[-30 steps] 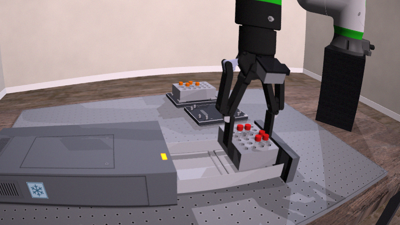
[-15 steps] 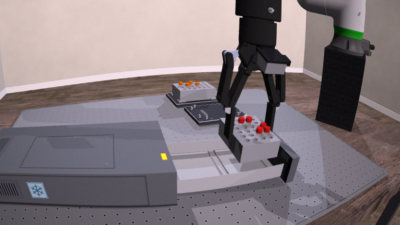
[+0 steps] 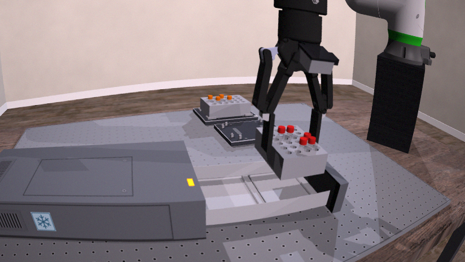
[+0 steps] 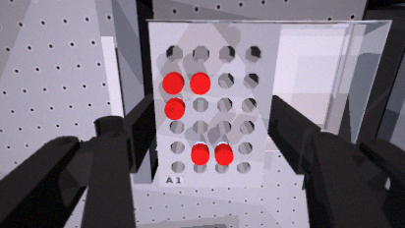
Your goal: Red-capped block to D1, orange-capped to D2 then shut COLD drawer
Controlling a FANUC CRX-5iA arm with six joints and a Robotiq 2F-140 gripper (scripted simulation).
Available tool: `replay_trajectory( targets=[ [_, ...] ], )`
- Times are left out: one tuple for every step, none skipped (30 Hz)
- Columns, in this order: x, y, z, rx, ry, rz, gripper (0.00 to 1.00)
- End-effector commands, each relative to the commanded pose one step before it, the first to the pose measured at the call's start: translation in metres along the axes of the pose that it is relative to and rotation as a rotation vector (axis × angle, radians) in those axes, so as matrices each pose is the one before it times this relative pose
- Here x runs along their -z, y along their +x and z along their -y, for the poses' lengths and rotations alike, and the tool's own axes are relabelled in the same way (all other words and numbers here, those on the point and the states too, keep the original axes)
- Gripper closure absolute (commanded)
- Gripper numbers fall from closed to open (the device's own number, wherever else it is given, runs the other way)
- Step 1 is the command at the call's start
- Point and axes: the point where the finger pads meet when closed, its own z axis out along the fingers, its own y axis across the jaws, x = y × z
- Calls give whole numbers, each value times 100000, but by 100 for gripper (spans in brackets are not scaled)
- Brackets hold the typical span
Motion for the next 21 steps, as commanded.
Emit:
replay_trajectory(
  targets=[
    [228,23,-61,17,-127,-43,90],
    [131,0,0,0,-1,0,90],
    [132,0,0,0,0,0,90],
    [133,0,0,0,0,0,90],
    [133,0,0,0,0,0,90],
    [133,0,0,0,0,0,90],
    [133,0,0,0,0,0,90],
    [133,0,0,0,0,0,90],
    [133,0,0,0,0,0,90],
    [133,0,0,0,0,0,90],
    [133,0,0,0,0,0,90],
    [133,0,0,0,0,0,90],
    [133,0,0,0,0,0,90],
    [133,0,0,0,0,0,90],
    [133,0,0,0,0,0,90],
    [0,0,0,0,0,0,90],
    [0,0,0,0,0,0,90],
    [137,1,-1,0,1,0,90],
    [131,0,0,0,-1,0,90],
    [132,0,0,0,0,0,90],
    [133,0,0,0,0,0,90]
  ],
)
